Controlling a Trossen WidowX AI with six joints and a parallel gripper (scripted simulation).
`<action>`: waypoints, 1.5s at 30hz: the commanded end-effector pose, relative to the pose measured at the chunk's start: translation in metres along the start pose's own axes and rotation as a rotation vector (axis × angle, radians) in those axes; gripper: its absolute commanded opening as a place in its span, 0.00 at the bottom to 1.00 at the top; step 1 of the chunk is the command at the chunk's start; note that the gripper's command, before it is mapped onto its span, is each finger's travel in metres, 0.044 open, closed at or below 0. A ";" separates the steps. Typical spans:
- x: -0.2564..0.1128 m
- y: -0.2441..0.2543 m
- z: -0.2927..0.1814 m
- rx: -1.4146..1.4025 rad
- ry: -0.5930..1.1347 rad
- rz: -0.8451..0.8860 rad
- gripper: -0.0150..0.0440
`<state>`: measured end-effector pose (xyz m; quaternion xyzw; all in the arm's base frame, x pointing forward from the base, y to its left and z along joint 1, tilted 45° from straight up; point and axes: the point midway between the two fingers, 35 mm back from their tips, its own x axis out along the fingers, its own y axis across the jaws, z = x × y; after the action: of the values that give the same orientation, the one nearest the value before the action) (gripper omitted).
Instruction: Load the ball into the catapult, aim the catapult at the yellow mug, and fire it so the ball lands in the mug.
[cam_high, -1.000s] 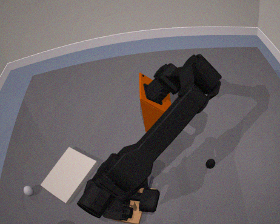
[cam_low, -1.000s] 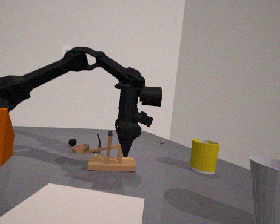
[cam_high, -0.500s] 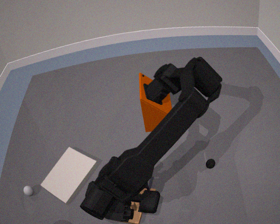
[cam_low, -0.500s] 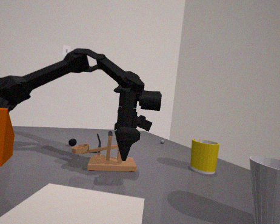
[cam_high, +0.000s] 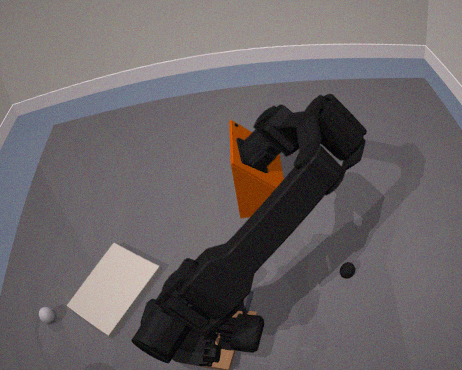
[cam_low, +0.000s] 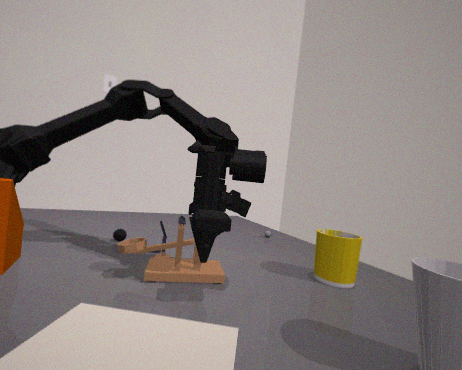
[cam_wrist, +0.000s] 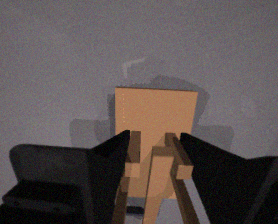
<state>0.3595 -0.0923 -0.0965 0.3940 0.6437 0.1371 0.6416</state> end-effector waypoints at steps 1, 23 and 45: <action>-0.024 -0.001 0.001 0.001 -0.002 -0.003 0.31; -0.024 -0.001 0.002 0.005 0.002 0.003 0.25; -0.001 0.000 0.001 -0.001 0.005 -0.001 0.25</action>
<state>0.3600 -0.0926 -0.0962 0.3941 0.6457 0.1377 0.6394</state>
